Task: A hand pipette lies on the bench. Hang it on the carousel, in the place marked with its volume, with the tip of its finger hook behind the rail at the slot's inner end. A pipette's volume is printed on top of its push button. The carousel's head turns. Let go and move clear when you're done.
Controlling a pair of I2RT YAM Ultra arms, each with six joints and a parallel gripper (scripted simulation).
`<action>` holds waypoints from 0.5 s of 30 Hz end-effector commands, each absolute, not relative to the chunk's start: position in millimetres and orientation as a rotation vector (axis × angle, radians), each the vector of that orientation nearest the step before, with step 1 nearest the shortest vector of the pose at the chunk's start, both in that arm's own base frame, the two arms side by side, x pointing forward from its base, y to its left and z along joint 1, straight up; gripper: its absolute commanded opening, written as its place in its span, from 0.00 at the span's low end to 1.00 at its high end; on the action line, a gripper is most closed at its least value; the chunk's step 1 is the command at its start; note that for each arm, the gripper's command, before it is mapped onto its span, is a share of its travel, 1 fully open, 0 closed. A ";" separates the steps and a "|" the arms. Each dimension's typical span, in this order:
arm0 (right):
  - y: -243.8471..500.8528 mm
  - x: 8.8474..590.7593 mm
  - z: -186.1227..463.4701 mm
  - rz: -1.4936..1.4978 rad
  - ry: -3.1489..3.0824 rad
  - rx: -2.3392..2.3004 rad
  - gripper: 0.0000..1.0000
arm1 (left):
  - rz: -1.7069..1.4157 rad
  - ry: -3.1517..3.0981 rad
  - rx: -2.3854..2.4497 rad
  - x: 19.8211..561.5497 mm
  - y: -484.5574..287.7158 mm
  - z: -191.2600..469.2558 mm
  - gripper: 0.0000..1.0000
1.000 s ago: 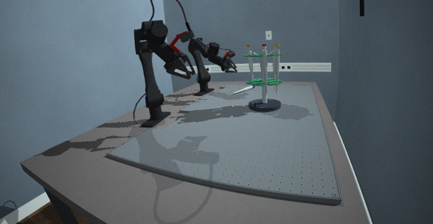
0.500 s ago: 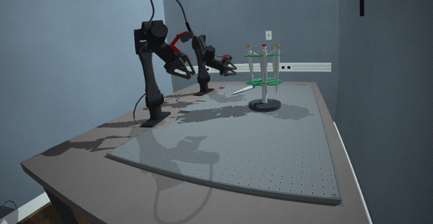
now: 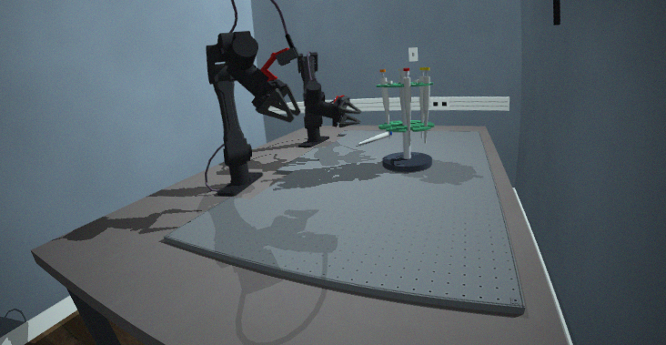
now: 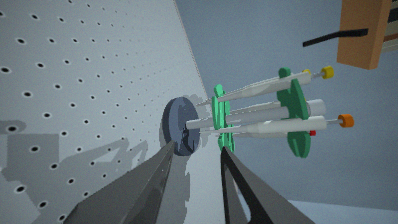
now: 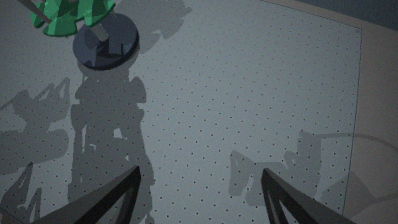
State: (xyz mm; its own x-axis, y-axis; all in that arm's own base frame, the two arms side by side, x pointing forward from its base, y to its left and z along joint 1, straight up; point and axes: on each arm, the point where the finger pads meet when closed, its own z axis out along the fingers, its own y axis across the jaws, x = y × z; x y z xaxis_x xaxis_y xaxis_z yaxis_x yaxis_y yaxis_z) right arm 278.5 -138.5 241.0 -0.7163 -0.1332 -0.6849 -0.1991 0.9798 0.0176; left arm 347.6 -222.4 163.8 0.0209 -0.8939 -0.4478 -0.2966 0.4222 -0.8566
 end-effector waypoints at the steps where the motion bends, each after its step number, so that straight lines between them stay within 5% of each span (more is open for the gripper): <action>1: -142.3 283.1 252.9 0.091 2.339 -0.246 1.00 | -0.711 1.404 -1.158 352.9 -233.9 181.4 0.49; 15: -142.3 283.1 252.9 0.091 2.339 -0.246 1.00 | -0.834 1.145 -1.305 366.3 -287.0 180.6 0.49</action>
State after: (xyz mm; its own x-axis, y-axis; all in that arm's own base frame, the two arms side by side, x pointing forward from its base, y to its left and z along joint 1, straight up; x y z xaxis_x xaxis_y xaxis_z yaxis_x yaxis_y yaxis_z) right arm 278.5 -138.5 241.0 -0.7163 -0.1332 -0.6849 -0.1991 0.9798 0.0176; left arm 360.4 -291.3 144.0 0.1915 -0.9441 -0.2684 -0.1992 0.2303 -0.9525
